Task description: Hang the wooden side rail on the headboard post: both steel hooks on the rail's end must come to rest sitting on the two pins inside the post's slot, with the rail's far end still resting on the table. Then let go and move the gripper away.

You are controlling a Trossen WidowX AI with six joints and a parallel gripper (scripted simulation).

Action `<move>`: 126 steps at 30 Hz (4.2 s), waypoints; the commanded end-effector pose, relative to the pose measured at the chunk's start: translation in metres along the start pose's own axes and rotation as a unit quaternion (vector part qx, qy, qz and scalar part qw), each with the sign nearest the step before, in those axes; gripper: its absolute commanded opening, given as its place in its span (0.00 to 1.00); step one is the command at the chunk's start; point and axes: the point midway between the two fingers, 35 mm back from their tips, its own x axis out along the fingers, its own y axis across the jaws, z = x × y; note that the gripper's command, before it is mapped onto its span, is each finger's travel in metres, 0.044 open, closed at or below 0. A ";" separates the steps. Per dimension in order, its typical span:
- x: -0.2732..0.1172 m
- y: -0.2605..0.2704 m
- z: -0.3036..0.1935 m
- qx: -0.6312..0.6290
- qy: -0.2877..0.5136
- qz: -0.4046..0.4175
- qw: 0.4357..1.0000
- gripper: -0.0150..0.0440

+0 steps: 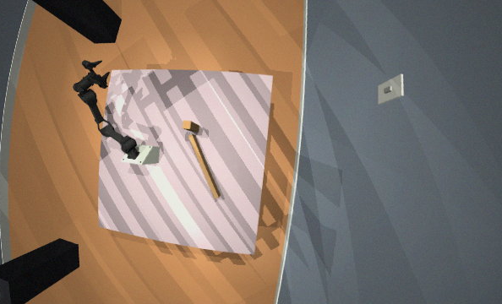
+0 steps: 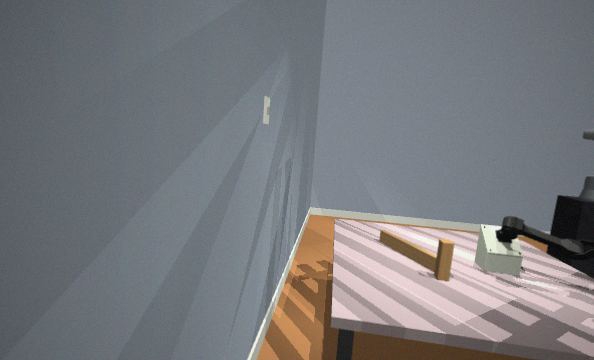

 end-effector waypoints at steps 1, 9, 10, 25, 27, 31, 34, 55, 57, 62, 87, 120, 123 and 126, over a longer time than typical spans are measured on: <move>0.000 0.001 0.001 0.002 0.000 0.001 1.000 0.98; -0.006 0.048 0.080 0.125 -0.008 0.039 0.991 1.00; -0.007 0.052 0.089 0.139 -0.010 0.043 0.989 1.00; -0.019 0.066 0.294 0.423 -0.066 0.116 0.896 1.00; -0.021 0.058 0.320 0.458 -0.079 0.126 0.876 1.00; -0.023 0.033 0.370 0.519 -0.104 0.127 0.839 1.00; -0.024 0.007 0.404 0.564 -0.126 0.125 0.806 1.00; -0.054 -0.265 0.506 0.792 -0.324 0.032 0.517 1.00; -0.060 -0.289 0.501 0.802 -0.343 0.019 0.489 1.00; -0.062 -0.297 0.499 0.805 -0.349 0.014 0.479 1.00; -0.062 -0.297 0.499 0.805 -0.349 0.014 0.479 1.00; -0.075 -0.297 0.572 0.883 -0.094 0.187 -0.419 1.00; -0.077 -0.302 0.571 0.857 -0.083 0.181 -0.475 1.00; -0.079 -0.308 0.570 0.827 -0.074 0.174 -0.529 1.00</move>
